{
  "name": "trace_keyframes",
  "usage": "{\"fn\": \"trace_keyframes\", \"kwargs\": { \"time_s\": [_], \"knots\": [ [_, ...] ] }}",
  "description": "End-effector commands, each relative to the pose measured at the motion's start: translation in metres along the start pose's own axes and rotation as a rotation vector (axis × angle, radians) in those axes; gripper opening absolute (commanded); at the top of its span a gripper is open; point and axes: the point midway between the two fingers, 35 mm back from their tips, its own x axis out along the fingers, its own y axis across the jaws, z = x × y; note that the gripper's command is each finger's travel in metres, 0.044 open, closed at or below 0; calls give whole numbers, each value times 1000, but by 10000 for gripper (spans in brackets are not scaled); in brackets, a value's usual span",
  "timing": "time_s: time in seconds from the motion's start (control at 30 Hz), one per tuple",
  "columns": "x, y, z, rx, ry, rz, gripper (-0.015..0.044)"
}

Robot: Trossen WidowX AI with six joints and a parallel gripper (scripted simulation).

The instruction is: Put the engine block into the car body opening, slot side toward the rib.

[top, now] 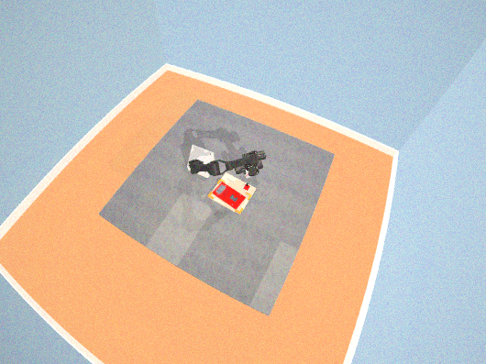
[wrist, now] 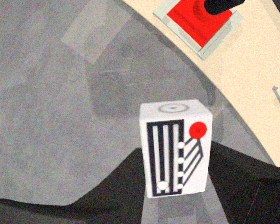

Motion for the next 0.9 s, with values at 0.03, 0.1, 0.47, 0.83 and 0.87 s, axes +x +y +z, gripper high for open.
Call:
{"fn": "trace_keyframes", "kwargs": {
  "time_s": [0.03, 0.1, 0.47, 0.83, 0.87],
  "knots": [
    [-18, 3, 1, 6, 5, 8, 0],
    [-24, 3, 1, 6, 6, 8, 0],
    [-59, 2, 0, 6, 7, 8, 0],
    [-94, -3, -1, 6, 5, 5, 0],
    [-95, -4, -1, 6, 5, 5, 0]
  ]
}}
